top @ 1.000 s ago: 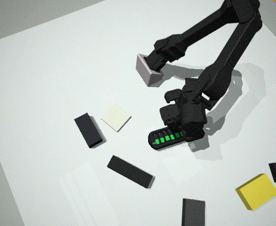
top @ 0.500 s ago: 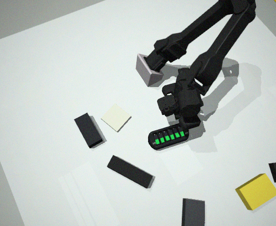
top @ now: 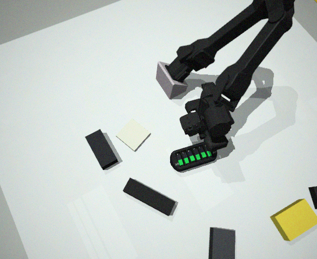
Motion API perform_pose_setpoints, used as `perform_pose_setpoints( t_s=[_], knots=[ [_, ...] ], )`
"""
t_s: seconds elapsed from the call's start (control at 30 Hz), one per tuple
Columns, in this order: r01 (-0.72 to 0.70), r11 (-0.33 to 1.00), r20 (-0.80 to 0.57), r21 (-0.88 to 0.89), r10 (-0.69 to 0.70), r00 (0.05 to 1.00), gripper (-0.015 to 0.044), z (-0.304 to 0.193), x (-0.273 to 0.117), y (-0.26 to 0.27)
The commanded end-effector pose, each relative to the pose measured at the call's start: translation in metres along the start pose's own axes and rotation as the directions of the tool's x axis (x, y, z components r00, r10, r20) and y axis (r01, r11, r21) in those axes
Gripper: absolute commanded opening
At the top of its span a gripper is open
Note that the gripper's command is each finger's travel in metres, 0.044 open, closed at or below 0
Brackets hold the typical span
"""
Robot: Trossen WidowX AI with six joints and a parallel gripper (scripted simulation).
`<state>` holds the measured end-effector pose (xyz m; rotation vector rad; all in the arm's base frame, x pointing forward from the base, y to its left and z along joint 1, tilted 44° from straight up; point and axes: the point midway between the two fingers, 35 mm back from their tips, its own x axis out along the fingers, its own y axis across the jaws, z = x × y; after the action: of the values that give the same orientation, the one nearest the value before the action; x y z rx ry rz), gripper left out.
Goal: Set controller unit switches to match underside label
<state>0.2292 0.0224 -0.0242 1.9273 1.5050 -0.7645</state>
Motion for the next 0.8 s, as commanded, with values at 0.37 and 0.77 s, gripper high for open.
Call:
perform_pose_setpoints(
  t_s=[0.37,0.77],
  knots=[
    [0.003,1.000,-0.008,0.008,-0.003,1.000,0.0000,-0.002,0.023,-0.010],
    [0.003,1.000,-0.008,0.008,-0.003,1.000,0.0000,-0.002,0.025,-0.007]
  ],
)
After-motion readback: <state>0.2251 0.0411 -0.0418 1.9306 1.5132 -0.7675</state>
